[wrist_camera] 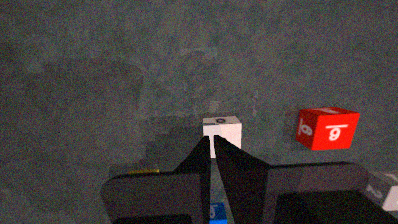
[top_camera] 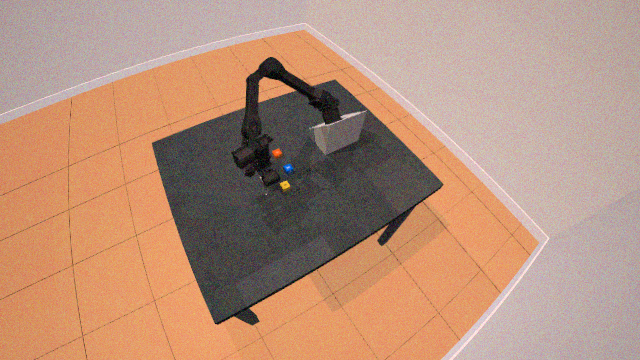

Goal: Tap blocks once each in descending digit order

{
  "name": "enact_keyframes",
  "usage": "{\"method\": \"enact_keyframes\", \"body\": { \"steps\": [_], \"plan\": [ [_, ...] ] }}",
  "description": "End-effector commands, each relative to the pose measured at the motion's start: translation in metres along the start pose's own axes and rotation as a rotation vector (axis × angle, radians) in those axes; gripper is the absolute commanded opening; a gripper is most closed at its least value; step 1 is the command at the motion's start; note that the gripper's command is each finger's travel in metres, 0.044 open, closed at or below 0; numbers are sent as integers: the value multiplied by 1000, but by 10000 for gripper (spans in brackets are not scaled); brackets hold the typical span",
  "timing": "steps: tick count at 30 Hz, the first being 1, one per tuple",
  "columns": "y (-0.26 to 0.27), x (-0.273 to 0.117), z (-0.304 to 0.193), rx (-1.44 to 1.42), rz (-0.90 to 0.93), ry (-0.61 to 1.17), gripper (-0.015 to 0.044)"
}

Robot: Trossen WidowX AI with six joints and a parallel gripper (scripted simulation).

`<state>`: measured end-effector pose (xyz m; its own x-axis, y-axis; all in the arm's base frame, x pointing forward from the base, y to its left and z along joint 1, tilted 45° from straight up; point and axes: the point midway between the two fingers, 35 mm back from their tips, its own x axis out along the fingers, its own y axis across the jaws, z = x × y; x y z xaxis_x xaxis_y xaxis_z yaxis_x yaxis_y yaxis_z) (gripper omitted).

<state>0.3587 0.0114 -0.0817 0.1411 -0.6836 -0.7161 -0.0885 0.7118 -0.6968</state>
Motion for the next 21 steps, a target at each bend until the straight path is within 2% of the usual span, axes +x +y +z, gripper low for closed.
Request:
{"method": "enact_keyframes", "body": {
  "steps": [1,3,7,9,12,21],
  "plan": [
    [0,-3,0,-1,0,0,20],
    [0,-24,-1,-5,-2,2,20],
    [0,-28,-1,-6,-2,2,20],
    [12,-33,-3,-7,7,0,72],
    [60,-57,-19,-13,35,-5,151],
    [169,-110,-107,-9,16,5,387]
  ]
}}
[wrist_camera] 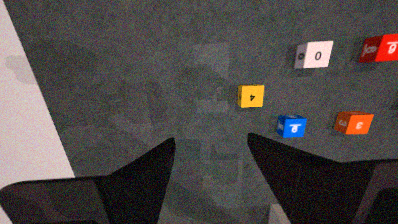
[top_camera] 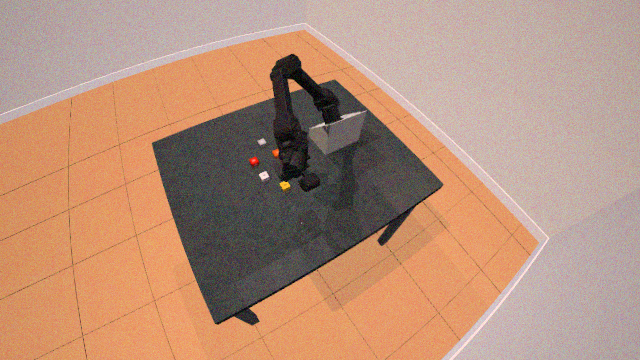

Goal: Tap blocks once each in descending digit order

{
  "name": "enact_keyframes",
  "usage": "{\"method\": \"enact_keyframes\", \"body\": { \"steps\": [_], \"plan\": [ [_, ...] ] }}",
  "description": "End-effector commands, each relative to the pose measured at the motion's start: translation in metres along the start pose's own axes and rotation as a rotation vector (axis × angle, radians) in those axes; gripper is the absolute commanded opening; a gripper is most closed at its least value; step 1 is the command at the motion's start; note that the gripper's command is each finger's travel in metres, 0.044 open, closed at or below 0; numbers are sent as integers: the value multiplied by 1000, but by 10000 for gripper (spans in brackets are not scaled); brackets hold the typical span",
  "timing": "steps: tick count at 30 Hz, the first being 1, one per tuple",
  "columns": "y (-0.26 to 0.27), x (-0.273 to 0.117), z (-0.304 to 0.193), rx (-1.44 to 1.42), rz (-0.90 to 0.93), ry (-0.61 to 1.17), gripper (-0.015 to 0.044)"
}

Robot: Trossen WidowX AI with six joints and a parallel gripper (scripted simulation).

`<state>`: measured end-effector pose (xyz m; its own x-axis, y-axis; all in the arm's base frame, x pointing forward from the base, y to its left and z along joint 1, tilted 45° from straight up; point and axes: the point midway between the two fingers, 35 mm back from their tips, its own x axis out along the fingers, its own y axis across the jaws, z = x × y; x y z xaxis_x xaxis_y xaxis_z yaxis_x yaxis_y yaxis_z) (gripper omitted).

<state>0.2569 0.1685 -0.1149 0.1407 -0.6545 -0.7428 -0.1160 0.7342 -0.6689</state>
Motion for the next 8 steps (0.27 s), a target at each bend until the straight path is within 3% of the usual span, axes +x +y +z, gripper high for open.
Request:
{"method": "enact_keyframes", "body": {
  "steps": [1,8],
  "plan": [
    [29,-13,-34,15,-26,9,400],
    [29,-13,-34,15,-27,9,400]
  ]
}}
